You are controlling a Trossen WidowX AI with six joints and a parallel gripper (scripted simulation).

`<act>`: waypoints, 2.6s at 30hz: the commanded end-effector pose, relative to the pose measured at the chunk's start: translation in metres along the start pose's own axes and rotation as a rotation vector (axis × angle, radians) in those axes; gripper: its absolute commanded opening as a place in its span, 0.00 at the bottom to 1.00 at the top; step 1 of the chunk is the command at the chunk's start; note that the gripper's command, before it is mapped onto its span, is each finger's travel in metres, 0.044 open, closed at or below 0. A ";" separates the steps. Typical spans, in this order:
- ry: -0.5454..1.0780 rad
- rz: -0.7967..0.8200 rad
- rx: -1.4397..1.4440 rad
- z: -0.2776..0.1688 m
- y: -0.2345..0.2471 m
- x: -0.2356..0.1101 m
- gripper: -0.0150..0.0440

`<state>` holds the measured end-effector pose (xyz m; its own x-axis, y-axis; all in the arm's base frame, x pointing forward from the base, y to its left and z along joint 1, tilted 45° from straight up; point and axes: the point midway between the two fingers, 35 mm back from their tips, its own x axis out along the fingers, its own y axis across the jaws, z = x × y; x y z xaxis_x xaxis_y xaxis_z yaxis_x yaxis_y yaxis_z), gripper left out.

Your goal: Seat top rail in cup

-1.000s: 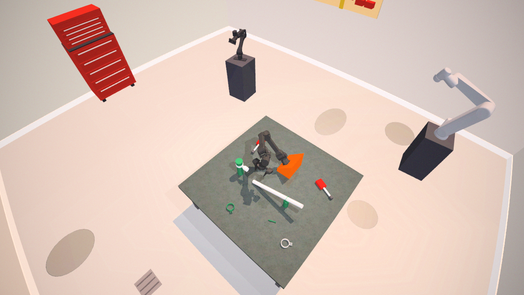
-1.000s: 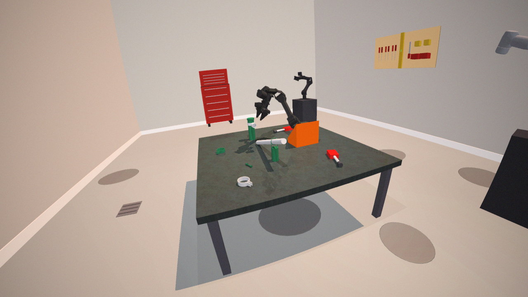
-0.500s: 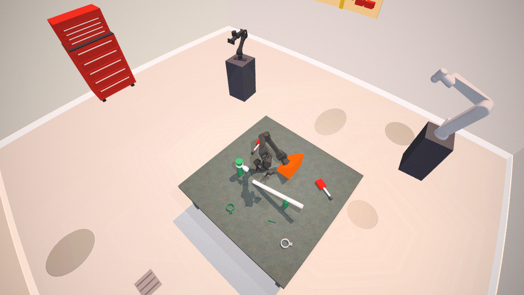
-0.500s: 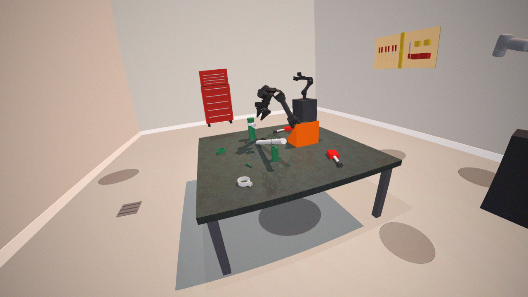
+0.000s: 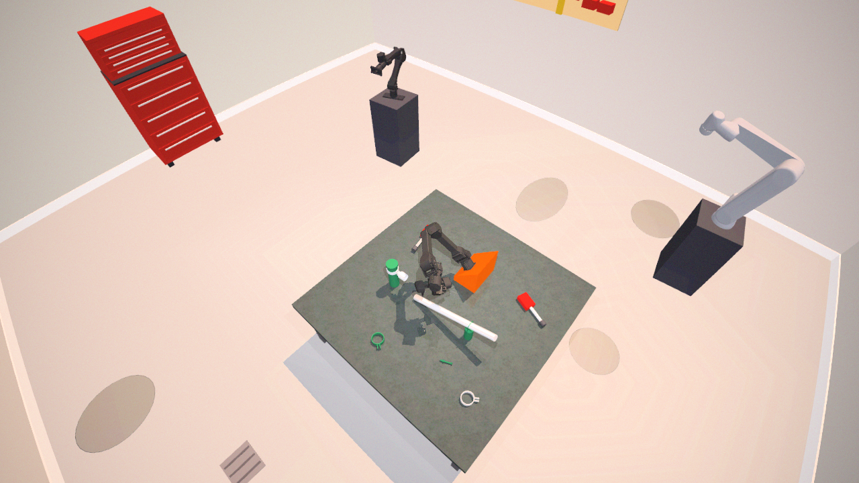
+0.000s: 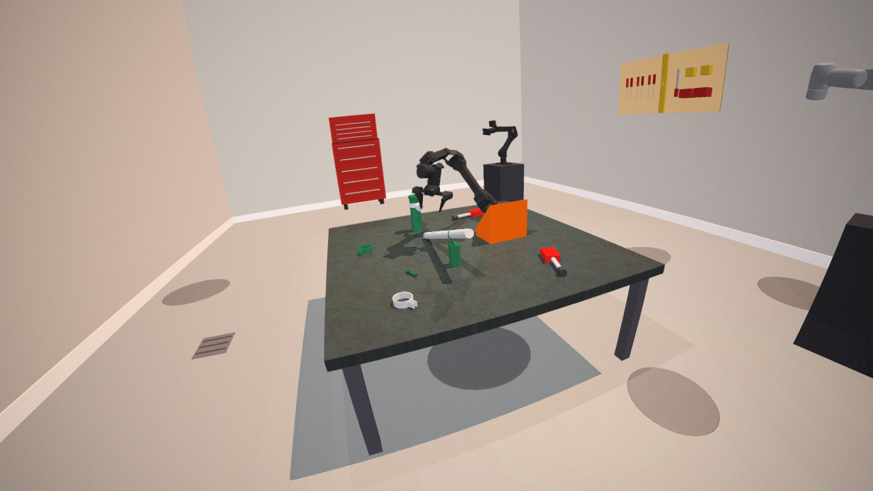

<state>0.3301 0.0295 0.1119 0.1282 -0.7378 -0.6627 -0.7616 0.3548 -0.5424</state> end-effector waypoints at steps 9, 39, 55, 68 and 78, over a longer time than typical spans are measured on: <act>0.014 0.195 -0.597 0.010 0.012 0.038 1.00; 0.015 0.194 -0.596 0.006 0.022 0.097 1.00; 0.015 0.194 -0.596 0.004 0.027 0.123 1.00; 0.018 0.193 -0.596 0.002 0.031 0.143 1.00; 0.018 0.193 -0.596 0.001 0.031 0.145 0.69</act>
<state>0.3260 -0.0650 -0.0017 -0.0533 -0.7012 -0.7110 -0.9935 0.1089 -0.0329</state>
